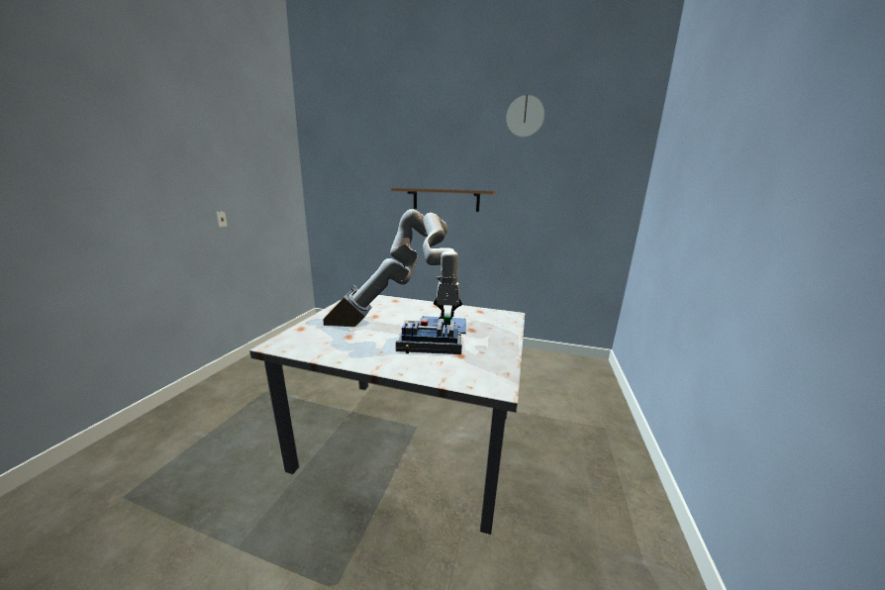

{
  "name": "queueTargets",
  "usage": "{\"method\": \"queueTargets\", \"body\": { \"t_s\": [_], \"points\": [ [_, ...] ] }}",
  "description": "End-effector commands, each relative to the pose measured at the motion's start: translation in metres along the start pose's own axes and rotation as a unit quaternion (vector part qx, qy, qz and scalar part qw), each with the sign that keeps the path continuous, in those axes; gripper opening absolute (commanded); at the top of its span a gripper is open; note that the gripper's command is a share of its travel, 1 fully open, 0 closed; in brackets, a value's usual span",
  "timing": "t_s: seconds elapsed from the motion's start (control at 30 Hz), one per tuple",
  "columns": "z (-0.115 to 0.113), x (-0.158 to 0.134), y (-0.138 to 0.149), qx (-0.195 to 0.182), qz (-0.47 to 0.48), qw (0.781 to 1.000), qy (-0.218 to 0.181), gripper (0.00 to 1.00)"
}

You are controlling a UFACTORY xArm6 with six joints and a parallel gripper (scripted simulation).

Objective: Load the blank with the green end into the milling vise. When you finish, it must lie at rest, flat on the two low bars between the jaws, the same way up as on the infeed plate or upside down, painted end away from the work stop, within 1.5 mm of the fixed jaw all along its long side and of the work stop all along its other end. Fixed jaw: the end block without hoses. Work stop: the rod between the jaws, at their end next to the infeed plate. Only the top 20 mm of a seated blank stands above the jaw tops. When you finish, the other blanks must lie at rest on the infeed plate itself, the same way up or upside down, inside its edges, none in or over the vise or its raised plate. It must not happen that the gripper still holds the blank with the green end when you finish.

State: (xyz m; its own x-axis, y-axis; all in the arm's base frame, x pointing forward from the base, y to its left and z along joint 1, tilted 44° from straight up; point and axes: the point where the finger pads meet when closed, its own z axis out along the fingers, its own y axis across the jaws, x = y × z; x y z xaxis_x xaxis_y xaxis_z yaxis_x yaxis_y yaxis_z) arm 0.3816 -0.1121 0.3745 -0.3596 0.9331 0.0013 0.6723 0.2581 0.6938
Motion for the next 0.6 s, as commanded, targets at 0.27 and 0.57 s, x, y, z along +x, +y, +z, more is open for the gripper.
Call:
{"method": "queueTargets", "body": {
  "t_s": [0.27, 0.57],
  "points": [
    [-0.0014, 0.0061, -0.0012, -0.001, -0.001, 1.0, -0.001, 0.0],
    [-0.0014, 0.0078, -0.0019, -0.001, -0.001, 1.0, -0.001, 0.0]
  ]
}}
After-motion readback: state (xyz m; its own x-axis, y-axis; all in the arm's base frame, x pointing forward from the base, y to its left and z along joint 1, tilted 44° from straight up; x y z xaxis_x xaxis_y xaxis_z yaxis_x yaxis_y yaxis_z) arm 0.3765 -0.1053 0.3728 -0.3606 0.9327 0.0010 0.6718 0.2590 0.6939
